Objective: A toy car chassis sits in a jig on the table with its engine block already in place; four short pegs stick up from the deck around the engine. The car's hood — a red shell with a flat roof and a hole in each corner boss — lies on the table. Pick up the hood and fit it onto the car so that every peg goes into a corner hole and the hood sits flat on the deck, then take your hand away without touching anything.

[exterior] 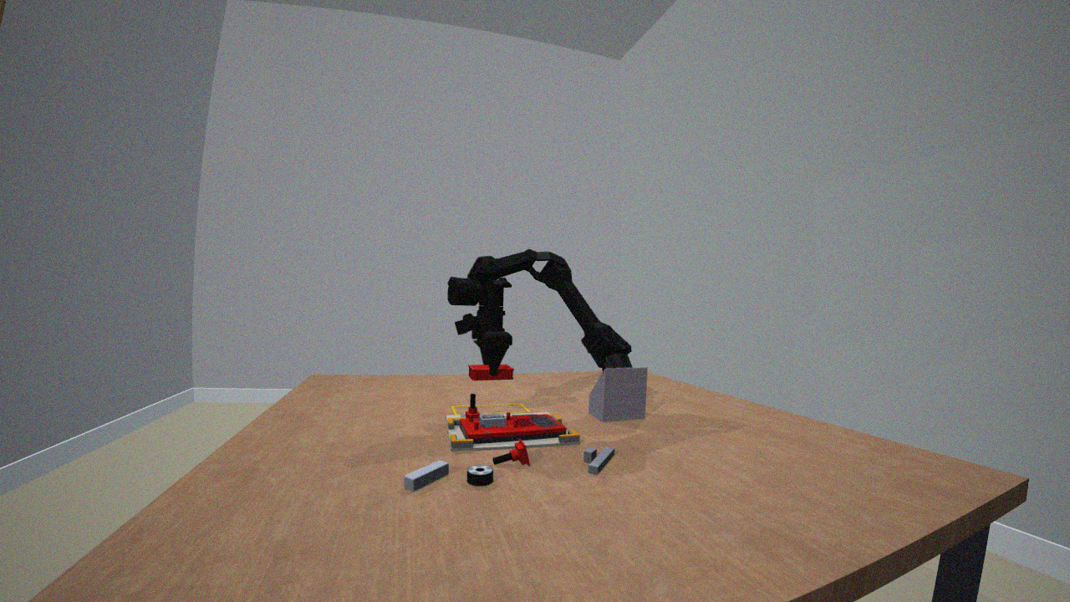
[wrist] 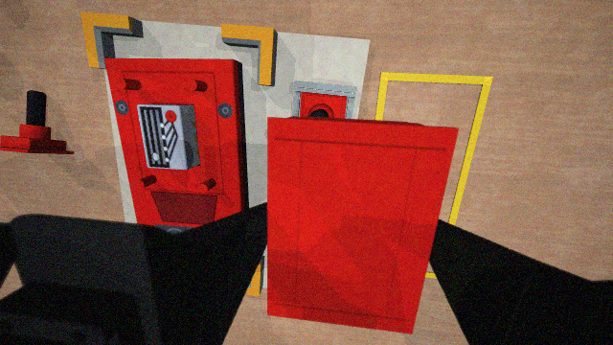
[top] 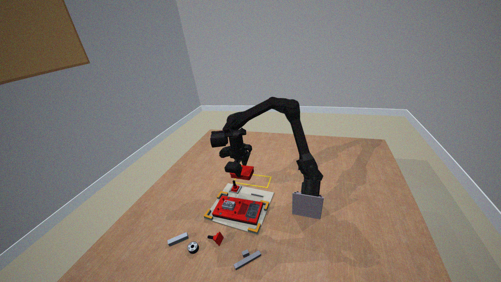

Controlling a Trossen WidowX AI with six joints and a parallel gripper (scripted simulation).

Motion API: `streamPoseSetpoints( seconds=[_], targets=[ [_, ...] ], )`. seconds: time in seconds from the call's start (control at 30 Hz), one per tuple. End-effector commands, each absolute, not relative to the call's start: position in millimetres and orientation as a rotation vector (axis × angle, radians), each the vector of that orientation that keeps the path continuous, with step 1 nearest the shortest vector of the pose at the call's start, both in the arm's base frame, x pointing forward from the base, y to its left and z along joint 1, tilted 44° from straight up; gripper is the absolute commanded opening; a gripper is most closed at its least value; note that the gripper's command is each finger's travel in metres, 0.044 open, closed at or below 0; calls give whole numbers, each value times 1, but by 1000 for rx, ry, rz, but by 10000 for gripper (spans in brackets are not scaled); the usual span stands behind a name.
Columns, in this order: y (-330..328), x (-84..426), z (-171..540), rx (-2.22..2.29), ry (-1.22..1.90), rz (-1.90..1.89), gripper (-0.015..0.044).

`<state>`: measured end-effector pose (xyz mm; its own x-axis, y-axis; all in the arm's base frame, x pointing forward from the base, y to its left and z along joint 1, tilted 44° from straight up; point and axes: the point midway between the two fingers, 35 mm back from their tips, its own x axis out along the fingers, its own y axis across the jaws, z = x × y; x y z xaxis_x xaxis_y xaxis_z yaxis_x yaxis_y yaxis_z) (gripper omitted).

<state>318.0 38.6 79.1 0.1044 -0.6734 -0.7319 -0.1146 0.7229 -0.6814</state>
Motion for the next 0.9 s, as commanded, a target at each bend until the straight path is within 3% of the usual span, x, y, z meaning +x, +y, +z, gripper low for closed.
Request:
streamPoseSetpoints(
  seconds=[0.0,0.87],
  targets=[
    [51,323,71,-688,1426,-460,0],
    [136,323,-6,-706,1431,-446,0]
  ],
)
